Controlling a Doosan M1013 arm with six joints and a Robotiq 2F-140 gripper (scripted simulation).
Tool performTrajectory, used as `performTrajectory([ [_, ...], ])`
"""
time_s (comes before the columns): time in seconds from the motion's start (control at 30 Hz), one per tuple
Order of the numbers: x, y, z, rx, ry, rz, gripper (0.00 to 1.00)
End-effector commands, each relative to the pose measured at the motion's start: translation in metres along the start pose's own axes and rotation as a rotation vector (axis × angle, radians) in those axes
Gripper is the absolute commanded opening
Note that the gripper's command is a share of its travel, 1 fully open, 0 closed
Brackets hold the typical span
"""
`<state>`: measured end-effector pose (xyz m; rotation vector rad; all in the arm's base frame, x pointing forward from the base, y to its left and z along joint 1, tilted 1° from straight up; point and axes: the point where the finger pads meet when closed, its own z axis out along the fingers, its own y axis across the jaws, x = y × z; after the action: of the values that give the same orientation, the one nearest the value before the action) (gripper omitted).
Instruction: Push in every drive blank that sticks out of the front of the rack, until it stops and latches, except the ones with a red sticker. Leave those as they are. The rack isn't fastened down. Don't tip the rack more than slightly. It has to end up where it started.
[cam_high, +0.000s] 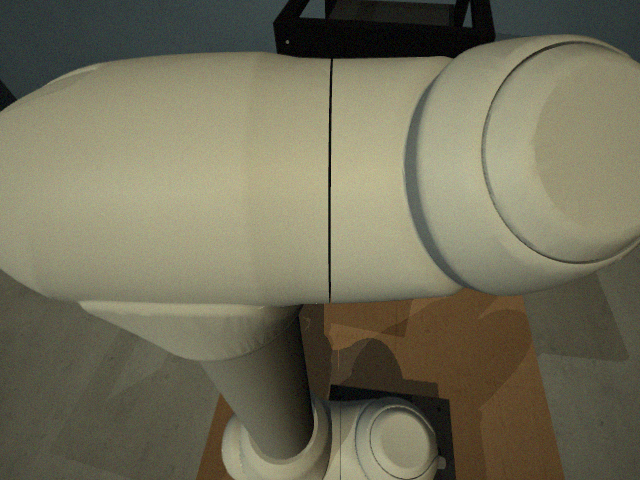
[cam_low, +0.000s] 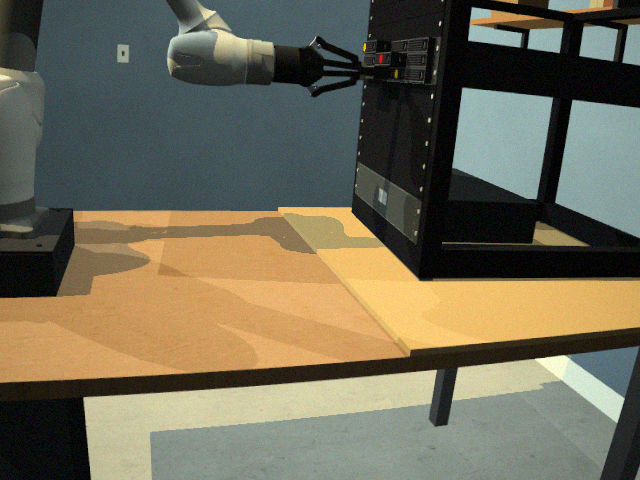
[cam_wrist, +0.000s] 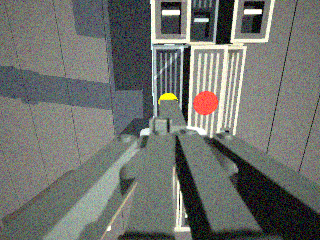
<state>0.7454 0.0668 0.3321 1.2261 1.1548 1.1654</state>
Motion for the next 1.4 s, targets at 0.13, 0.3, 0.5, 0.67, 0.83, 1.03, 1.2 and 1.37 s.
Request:
performTrajectory([
  [0.13,0.001,0.001,-0.045,-0.002,0.000,0.004,0.10],
  [0.3,0.001,0.001,-0.059,-0.002,0.000,0.004,0.10],
  [0.5,0.001,0.001,-0.060,-0.002,0.000,0.004,0.10],
  [0.67,0.001,0.001,-0.060,-0.002,0.000,0.004,0.10],
  [0.83,0.001,0.001,-0.060,-0.002,0.000,0.004,0.10],
  [1.03,0.001,0.001,-0.060,-0.002,0.000,0.004,0.10],
  [1.2,0.001,0.001,-0.060,-0.002,0.000,0.004,0.10],
  [1.37,0.001,0.001,-0.060,-0.002,0.000,0.004,0.10],
])
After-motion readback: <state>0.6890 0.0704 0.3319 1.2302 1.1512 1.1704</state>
